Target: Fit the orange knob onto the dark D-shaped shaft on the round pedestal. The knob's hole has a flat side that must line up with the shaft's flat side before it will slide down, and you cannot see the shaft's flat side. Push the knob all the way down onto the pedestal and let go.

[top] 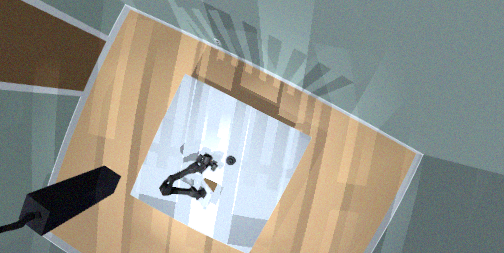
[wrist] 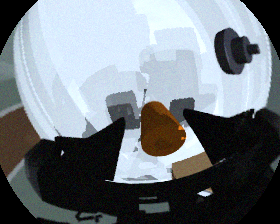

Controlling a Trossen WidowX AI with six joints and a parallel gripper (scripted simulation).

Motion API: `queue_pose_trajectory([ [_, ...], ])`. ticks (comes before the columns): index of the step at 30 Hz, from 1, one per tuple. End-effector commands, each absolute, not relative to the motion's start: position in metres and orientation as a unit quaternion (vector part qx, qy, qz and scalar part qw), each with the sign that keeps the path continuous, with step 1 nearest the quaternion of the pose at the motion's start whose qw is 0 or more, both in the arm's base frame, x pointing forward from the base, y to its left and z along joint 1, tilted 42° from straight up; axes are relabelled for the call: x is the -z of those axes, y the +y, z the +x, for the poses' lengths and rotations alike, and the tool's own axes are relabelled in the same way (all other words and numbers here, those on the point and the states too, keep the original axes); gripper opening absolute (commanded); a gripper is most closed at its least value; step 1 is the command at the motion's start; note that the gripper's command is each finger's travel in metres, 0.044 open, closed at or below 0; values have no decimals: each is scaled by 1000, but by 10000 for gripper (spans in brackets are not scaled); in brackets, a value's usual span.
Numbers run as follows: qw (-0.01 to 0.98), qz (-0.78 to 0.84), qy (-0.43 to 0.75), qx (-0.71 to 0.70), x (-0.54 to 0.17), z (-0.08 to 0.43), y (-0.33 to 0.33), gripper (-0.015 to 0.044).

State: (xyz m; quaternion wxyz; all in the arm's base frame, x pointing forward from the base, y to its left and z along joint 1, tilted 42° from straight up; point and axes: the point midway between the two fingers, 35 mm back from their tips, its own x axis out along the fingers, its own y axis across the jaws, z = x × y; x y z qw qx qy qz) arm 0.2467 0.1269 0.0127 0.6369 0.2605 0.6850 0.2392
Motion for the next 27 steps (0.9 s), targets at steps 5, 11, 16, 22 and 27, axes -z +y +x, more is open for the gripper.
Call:
queue_pose_trajectory([
  [5, 633, 264, 688, -238, -9, 244, 129, 256],
  [11, 633, 264, 688, -238, -9, 244, 129, 138],
  [16, 634, 265, 687, -236, -10, 245, 128, 65],
  [22, 649, 278, 678, -204, -19, 257, 107, 0],
  [27, 648, 274, 680, -205, -33, 260, 94, 0],
])
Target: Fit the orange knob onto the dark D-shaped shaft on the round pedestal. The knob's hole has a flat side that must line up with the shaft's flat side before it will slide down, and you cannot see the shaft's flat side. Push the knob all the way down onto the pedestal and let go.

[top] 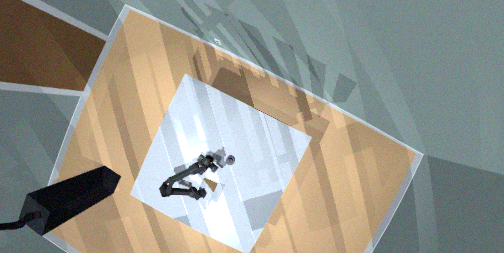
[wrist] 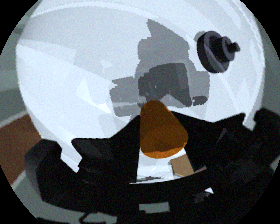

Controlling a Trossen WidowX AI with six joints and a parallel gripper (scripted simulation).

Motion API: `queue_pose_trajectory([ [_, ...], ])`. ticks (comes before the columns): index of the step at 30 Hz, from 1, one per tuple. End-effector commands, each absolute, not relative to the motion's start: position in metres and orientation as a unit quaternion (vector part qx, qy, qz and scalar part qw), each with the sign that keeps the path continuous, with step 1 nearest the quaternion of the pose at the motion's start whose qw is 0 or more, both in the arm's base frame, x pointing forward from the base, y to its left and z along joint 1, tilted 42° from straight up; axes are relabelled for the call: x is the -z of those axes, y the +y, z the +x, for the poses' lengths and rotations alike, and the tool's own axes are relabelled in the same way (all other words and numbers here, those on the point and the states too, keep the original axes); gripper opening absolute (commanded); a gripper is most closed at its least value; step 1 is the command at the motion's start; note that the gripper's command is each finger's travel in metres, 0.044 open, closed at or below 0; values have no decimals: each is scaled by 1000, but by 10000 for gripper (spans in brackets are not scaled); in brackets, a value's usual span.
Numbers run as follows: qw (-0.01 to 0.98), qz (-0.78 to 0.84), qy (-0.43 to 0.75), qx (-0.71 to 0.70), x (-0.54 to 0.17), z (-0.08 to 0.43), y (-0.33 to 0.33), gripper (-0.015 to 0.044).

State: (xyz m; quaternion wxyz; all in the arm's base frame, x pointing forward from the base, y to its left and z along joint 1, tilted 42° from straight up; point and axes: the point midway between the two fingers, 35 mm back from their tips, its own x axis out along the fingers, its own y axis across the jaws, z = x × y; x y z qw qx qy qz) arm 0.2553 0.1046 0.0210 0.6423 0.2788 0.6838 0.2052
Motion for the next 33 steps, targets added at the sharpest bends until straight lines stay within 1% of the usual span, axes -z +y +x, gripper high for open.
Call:
queue_pose_trajectory([
  [1, 648, 272, 681, -206, -37, 261, 91, 0],
  [18, 633, 262, 689, -235, -112, 254, 36, 0],
  [24, 633, 262, 689, -236, -112, 255, 35, 0],
  [33, 634, 261, 689, -235, -97, 272, 24, 0],
])
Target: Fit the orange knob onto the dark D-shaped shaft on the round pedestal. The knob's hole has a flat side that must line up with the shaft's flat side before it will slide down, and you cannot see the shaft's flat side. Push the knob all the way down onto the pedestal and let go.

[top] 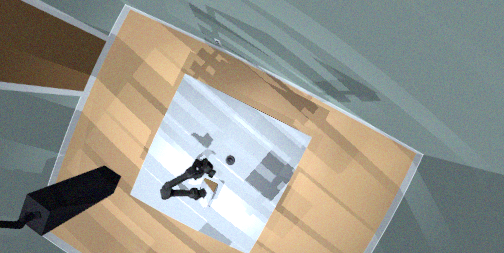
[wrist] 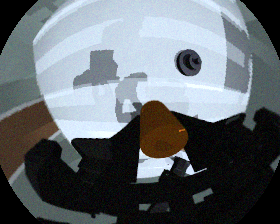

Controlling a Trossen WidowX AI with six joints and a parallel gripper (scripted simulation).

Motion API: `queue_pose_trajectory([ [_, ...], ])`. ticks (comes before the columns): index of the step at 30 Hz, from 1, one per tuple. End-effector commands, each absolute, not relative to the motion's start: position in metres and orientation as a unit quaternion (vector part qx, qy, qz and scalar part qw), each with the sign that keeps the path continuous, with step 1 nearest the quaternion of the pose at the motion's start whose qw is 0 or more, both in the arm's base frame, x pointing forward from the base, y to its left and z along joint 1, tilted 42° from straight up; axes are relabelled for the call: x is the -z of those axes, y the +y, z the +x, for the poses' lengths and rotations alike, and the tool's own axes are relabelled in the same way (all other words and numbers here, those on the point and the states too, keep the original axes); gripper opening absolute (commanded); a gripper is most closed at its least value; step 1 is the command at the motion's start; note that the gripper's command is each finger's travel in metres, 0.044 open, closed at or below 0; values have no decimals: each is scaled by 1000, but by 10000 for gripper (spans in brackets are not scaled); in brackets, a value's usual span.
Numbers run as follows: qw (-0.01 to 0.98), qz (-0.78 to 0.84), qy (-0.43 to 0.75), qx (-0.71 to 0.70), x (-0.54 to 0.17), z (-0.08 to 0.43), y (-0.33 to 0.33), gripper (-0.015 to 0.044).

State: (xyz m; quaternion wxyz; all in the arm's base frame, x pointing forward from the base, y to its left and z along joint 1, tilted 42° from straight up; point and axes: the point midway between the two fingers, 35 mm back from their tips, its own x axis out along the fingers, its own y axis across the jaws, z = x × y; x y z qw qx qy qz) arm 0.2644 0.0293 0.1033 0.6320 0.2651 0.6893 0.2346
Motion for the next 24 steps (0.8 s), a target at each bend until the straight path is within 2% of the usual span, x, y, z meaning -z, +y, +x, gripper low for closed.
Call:
queue_pose_trajectory([
  [1, 634, 261, 689, -235, -95, 274, 22, 0],
  [24, 636, 259, 688, -235, -46, 311, -8, 0],
])
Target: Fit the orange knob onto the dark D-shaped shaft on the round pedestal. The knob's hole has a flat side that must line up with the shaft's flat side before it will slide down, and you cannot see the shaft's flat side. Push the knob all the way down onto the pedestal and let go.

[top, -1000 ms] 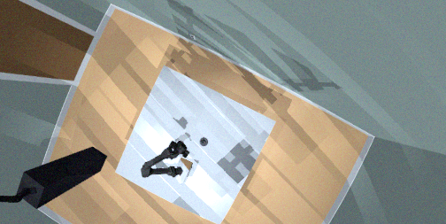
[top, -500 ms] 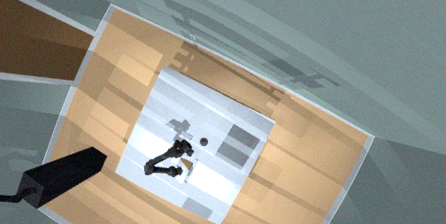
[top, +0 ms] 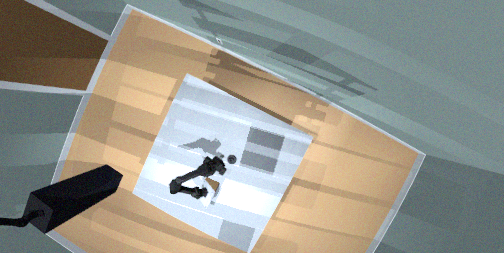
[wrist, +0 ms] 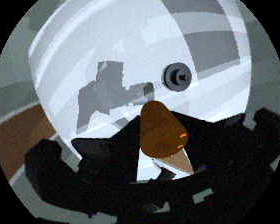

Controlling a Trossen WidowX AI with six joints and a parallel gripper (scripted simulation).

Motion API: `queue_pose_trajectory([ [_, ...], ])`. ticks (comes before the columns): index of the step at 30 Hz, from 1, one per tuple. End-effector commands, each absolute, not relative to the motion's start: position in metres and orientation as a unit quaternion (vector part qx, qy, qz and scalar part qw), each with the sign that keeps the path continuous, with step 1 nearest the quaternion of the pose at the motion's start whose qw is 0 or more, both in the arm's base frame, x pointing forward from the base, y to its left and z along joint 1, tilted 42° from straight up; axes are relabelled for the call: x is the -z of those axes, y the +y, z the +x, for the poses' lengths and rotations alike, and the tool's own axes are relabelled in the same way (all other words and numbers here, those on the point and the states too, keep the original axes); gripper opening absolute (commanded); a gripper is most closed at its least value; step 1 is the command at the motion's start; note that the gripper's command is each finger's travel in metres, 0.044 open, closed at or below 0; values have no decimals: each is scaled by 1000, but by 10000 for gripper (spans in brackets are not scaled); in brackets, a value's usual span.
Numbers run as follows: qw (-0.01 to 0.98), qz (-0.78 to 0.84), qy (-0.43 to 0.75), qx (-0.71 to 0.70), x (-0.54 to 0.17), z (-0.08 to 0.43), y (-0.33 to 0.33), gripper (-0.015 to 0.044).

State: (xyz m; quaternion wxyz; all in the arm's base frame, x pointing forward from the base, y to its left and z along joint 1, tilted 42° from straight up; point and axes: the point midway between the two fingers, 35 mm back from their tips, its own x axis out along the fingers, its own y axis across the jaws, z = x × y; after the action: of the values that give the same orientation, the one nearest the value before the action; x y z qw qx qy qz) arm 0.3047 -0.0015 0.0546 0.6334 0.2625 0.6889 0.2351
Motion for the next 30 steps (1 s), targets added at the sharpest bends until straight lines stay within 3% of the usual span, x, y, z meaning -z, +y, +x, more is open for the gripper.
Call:
queue_pose_trajectory([
  [1, 636, 259, 688, -235, -43, 312, -9, 0],
  [30, 637, 259, 687, -234, 35, 341, -49, 0],
])
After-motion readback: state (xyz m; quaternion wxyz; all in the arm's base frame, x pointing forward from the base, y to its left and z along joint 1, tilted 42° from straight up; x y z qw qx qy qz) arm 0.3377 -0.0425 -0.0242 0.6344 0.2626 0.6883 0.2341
